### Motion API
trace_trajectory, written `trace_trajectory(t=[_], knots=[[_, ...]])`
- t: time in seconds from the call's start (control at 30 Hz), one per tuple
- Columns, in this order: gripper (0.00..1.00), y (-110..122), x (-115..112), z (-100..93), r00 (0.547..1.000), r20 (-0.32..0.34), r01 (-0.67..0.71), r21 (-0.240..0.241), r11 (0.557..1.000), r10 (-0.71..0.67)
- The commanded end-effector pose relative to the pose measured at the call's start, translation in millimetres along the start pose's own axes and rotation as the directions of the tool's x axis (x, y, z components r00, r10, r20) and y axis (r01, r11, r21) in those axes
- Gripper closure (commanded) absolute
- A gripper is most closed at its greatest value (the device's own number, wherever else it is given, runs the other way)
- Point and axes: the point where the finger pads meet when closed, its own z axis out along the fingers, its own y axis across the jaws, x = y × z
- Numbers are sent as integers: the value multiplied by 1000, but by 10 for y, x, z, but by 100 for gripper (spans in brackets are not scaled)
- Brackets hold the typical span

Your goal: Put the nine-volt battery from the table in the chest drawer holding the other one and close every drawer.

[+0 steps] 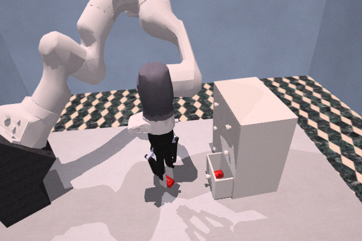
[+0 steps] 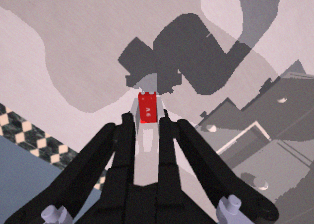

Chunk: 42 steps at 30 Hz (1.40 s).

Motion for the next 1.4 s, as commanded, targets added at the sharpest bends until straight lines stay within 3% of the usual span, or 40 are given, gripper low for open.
trace_trajectory(t=[0.0, 0.07, 0.1, 0.27, 0.3, 0.5, 0.53, 0.7, 0.73, 0.9, 0.93, 1.03, 1.07, 1.2, 1.23, 1.37], knots=[[86, 2, -19, -9, 992, 12, 128, -10, 992, -128], [86, 2, -19, -9, 992, 12, 128, -10, 992, -128], [86, 42, -44, -11, 965, 14, 261, -9, 965, -261], [86, 42, -44, -11, 965, 14, 261, -9, 965, -261], [86, 78, -67, -12, 926, 15, 378, -7, 926, -378], [86, 78, -67, -12, 926, 15, 378, -7, 926, -378], [86, 110, -87, -13, 878, 16, 478, -5, 878, -478], [86, 110, -87, -13, 878, 16, 478, -5, 878, -478], [86, 138, -103, -14, 829, 16, 559, -4, 829, -559], [86, 138, -103, -14, 829, 16, 559, -4, 829, -559], [86, 162, -117, -14, 783, 16, 622, -2, 783, -622], [86, 162, -117, -14, 783, 16, 622, -2, 783, -622], [86, 180, -128, -15, 743, 17, 669, -1, 743, -669], [86, 180, -128, -15, 743, 17, 669, -1, 743, -669], [86, 194, -136, -16, 712, 17, 702, -1, 712, -702], [86, 207, -144, -16, 679, 17, 734, 0, 679, -734]])
